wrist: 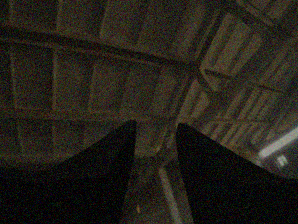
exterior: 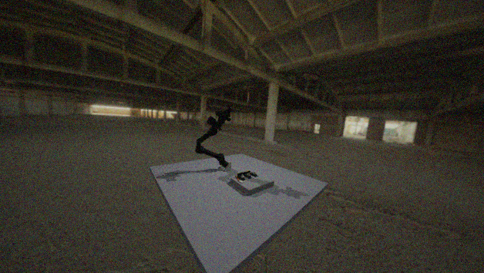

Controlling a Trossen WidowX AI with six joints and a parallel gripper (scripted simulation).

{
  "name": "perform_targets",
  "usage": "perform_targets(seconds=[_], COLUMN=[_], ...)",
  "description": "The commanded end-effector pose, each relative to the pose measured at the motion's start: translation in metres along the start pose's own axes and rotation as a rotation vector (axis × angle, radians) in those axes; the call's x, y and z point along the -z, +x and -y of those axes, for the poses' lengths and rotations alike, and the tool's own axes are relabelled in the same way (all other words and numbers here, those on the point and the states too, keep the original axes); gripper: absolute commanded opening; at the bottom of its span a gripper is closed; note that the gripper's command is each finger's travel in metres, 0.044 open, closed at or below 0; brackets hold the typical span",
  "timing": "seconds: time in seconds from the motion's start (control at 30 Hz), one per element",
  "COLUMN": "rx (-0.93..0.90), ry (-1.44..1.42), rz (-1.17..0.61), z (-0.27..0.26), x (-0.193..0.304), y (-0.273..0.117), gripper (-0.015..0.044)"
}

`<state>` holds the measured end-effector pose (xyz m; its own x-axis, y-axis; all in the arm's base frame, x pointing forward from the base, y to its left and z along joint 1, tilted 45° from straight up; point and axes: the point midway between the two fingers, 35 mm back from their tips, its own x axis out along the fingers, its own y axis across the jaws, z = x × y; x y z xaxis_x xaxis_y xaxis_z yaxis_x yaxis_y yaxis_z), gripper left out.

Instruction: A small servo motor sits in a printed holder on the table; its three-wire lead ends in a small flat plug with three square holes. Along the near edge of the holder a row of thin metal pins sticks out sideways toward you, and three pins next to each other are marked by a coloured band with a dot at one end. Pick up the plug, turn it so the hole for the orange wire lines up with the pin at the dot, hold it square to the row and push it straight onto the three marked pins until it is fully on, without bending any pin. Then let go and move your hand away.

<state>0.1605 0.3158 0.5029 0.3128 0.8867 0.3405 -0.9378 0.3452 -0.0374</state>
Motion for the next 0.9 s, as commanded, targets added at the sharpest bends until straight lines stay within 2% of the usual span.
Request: perform_targets(seconds=[0.0,0.4,0.87], rx=[0.1,0.417,0.793], ry=[-0.032,-0.105,-0.173], rz=[-0.024,-0.104,-0.189], z=[0.031,0.121,0.201], x=[0.01,0.04,0.067], y=[-0.013,-0.07,-0.166], gripper=[0.0115,0.0115,0.0115])
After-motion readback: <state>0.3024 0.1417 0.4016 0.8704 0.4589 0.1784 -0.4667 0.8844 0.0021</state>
